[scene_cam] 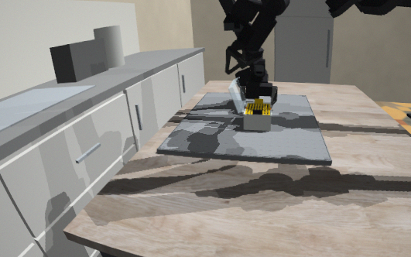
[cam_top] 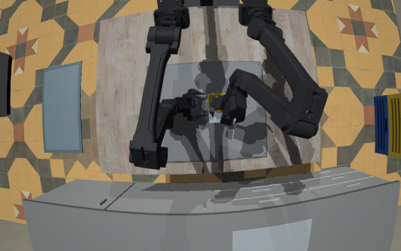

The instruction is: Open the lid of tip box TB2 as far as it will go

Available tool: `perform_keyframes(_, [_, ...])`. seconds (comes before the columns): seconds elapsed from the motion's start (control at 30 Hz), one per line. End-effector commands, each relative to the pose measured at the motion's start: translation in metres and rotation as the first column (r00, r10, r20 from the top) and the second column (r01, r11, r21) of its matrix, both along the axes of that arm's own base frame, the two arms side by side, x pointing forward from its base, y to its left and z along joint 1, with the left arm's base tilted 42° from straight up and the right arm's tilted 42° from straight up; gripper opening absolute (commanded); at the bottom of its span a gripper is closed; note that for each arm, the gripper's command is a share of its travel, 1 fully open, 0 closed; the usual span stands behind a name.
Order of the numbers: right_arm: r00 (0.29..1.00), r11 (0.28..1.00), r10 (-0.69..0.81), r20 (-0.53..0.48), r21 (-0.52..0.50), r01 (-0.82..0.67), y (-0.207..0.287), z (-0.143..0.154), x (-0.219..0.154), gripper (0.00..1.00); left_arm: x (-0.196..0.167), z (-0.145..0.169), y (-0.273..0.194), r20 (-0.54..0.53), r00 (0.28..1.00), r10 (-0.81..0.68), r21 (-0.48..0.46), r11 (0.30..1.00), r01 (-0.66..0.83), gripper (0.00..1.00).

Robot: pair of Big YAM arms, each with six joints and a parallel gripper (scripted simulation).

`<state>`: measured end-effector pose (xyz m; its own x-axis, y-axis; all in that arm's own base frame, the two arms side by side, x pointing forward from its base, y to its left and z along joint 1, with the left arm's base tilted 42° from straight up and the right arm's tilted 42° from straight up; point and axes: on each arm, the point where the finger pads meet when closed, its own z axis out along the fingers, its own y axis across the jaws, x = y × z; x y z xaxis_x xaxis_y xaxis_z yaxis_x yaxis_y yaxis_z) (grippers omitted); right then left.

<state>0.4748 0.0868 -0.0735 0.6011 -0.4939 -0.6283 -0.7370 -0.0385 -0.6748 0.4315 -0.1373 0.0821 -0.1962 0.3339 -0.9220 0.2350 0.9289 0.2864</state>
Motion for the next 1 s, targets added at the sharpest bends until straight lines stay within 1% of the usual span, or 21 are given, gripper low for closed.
perform_keyframes(0.0, [0.998, 1.0, 0.009, 0.058, -0.01, -0.009, -0.016, 0.023, 0.011, 1.0, -0.003, 0.002, 0.0, 0.012, 1.0, -0.007, 0.006, 1.0, 0.007, 1.0])
perform_keyframes(0.07, [0.996, 1.0, 0.006, 0.084, -0.017, -0.004, -0.034, 0.035, 0.014, 1.0, -0.003, 0.002, 0.0, 0.012, 1.0, -0.007, 0.006, 1.0, 0.007, 1.0])
perform_keyframes(0.1, [0.997, 1.0, -0.001, 0.08, -0.014, 0.003, -0.036, 0.032, 0.004, 1.0, -0.003, 0.002, 0.0, 0.012, 1.0, -0.007, 0.006, 1.0, 0.007, 1.0])
perform_keyframes(0.13, [0.999, 1.0, -0.005, 0.049, -0.007, 0.006, -0.034, 0.019, -0.01, 1.0, -0.003, 0.002, 0.0, 0.012, 1.0, -0.007, 0.006, 1.0, 0.007, 1.0])
perform_keyframes(0.17, [0.999, 1.0, -0.006, 0.048, -0.006, 0.006, -0.034, 0.016, -0.014, 1.0, -0.003, 0.002, 0.0, 0.012, 1.0, -0.007, 0.006, 1.0, 0.007, 1.0])
perform_keyframes(0.2, [1.0, 1.0, -0.006, 0.029, -0.002, 0.006, -0.032, 0.006, -0.02, 1.0, -0.003, 0.002, 0.0, 0.012, 1.0, -0.007, 0.006, 1.0, 0.007, 1.0])
perform_keyframes(0.3, [0.999, 1.0, 0.019, 0.028, -0.004, -0.019, -0.02, 0.002, -0.027, 1.0, -0.003, 0.002, 0.0, 0.012, 1.0, -0.007, 0.006, 1.0, 0.007, 1.0])
perform_keyframes(0.47, [0.999, 1.0, 0.02, 0.027, -0.004, -0.02, -0.019, 0.001, -0.028, 1.0, -0.003, 0.002, 0.0, 0.012, 1.0, -0.007, 0.006, 1.0, 0.007, 1.0])
perform_keyframes(0.53, [0.999, 1.0, 0.016, 0.038, -0.007, -0.015, -0.022, 0.002, -0.023, 1.0, -0.003, 0.002, 0.0, 0.012, 1.0, -0.007, 0.006, 1.0, 0.007, 1.0])
perform_keyframes(0.57, [0.998, 1.0, 0.016, 0.054, -0.01, -0.015, -0.023, 0.009, -0.02, 1.0, -0.003, 0.002, 0.0, 0.012, 1.0, -0.007, 0.006, 1.0, 0.007, 1.0])
perform_keyframes(0.6, [0.998, 1.0, 0.016, 0.056, -0.011, -0.015, -0.023, 0.009, -0.019, 1.0, -0.003, 0.002, 0.0, 0.012, 1.0, -0.007, 0.006, 1.0, 0.007, 1.0])
perform_keyframes(0.97, [0.998, 1.0, 0.016, 0.056, -0.011, -0.015, -0.023, 0.009, -0.019, 1.0, -0.003, 0.002, 0.0, 0.012, 1.0, -0.007, 0.006, 1.0, 0.007, 1.0])
